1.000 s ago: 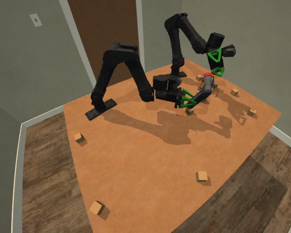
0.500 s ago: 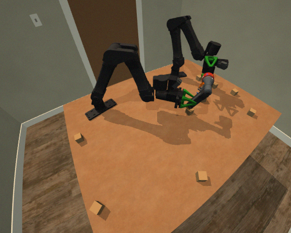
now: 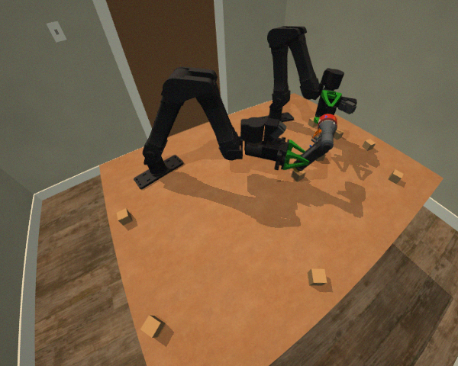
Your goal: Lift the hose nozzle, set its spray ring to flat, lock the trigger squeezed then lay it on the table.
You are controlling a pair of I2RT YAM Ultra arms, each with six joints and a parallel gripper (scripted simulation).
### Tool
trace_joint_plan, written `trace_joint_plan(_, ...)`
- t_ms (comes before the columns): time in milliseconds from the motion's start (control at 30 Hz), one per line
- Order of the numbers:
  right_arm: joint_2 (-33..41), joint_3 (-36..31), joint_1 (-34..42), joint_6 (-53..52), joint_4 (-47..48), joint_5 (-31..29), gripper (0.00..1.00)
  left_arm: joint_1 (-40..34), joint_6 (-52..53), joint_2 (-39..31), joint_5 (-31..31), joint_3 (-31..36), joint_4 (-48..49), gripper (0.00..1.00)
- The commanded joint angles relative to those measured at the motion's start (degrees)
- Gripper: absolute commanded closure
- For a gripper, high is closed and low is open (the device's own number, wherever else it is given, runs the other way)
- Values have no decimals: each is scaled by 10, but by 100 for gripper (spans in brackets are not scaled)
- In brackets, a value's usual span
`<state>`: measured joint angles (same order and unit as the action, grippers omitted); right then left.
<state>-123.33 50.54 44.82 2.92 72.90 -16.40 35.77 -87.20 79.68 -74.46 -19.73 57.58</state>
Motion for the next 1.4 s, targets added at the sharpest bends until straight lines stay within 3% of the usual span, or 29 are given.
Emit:
trace_joint_plan(0,33,29,-4,-9,56,-2,64,-2,-20,8,4,3,51,14)
trace_joint_plan(367,33,29,-4,-9,56,-2,64,-6,-26,-11,3,-6,73,14)
trace_joint_plan(433,33,29,-4,-9,56,-2,64,6,-26,14,3,-8,72,14)
trace_joint_plan(1367,33,29,-4,-9,56,-2,64,-109,-6,43,107,-51,44,14)
